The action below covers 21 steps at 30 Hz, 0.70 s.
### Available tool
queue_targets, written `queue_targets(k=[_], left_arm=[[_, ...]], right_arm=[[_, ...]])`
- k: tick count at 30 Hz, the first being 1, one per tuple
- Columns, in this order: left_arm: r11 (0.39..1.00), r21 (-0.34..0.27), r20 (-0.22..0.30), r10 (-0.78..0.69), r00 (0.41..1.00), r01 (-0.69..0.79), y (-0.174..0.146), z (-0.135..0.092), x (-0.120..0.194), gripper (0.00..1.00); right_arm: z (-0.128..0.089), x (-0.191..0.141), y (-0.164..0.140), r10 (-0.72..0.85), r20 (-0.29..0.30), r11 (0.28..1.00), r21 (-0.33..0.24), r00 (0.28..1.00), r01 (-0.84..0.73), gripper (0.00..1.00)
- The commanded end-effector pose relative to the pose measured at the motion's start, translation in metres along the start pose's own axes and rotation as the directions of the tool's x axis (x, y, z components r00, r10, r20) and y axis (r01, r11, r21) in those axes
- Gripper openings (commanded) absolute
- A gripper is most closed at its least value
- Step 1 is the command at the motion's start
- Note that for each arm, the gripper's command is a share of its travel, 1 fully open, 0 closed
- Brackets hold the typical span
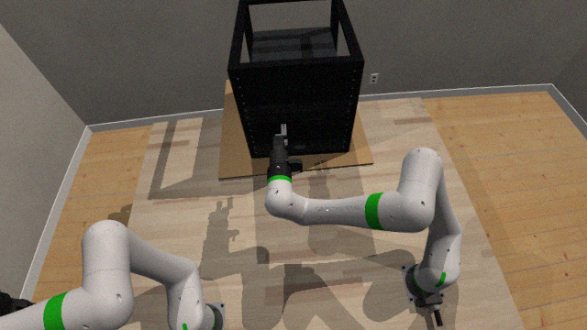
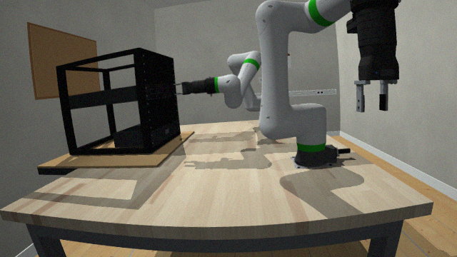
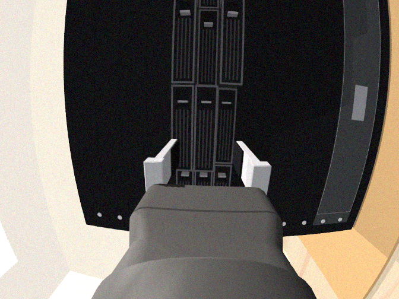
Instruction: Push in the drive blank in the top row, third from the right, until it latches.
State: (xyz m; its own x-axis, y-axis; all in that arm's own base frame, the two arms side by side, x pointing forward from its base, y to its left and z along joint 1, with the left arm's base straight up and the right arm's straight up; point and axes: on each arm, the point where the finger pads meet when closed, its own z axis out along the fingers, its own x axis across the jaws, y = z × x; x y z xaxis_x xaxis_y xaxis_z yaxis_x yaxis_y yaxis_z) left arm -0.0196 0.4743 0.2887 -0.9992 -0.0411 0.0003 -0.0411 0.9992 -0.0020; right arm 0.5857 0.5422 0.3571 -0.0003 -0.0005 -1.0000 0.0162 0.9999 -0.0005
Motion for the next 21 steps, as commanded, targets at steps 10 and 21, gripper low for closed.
queue_targets(k=[10,21], left_arm=[[1.0,-0.002,0.0,0.0,1.0,0.0,0.0003,-0.0009,-0.0002,1.0],[1.0,-0.002,0.0,0.0,1.0,0.0,0.0003,-0.0009,-0.0002,1.0]], right_arm=[[0.0129,-0.0009,0.007,0.002,0.001,1.0,0.0,1.0,-0.002,1.0],[0.013,-0.0009,0.007,0.002,0.001,1.0,0.0,1.0,-0.002,1.0]])
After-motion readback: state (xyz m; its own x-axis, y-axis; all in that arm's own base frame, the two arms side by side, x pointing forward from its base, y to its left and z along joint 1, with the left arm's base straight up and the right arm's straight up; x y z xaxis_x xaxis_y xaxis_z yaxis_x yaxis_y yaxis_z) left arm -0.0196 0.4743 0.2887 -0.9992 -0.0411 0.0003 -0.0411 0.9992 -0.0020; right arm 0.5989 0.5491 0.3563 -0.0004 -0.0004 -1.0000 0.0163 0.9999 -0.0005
